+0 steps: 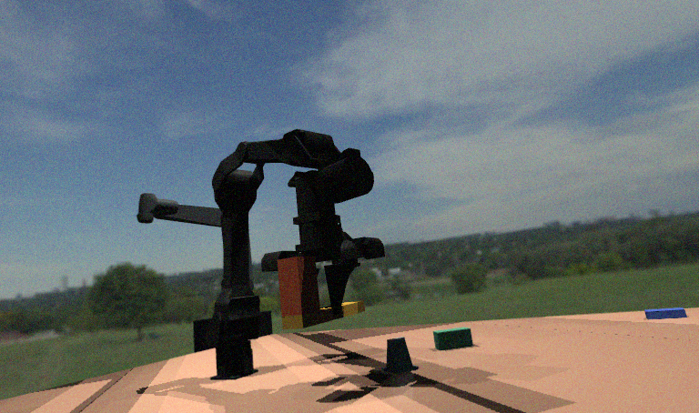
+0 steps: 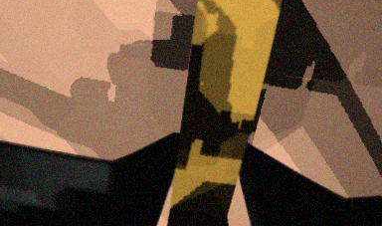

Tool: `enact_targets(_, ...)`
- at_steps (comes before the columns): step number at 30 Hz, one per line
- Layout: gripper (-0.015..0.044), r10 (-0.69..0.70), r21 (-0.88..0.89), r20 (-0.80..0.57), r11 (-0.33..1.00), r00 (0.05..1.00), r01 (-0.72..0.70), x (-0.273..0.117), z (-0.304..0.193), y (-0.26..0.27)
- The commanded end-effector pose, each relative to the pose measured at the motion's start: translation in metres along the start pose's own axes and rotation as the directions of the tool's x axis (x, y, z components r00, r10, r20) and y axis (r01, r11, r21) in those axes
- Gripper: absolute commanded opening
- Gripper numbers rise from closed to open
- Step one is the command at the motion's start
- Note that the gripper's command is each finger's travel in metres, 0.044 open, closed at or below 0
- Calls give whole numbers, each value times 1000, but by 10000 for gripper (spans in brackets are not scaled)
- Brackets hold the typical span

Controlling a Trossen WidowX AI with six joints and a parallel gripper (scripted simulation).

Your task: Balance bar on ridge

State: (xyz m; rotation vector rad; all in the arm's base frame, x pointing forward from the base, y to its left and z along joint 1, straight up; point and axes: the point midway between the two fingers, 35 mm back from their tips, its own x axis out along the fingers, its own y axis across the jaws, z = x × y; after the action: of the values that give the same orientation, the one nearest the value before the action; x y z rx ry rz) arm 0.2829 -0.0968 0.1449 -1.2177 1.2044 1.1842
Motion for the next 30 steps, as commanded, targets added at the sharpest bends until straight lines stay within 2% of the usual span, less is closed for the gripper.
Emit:
enact_targets(1, 0, -9, -104, 0, 995, 1000, 9, -3, 14, -10)
enact_targets(15, 0, -11, -405, 5, 914, 1000, 11, -4, 63, -29)
enact_targets(30, 0, -11, -691, 10, 723, 1000, 15, -4, 120, -34)
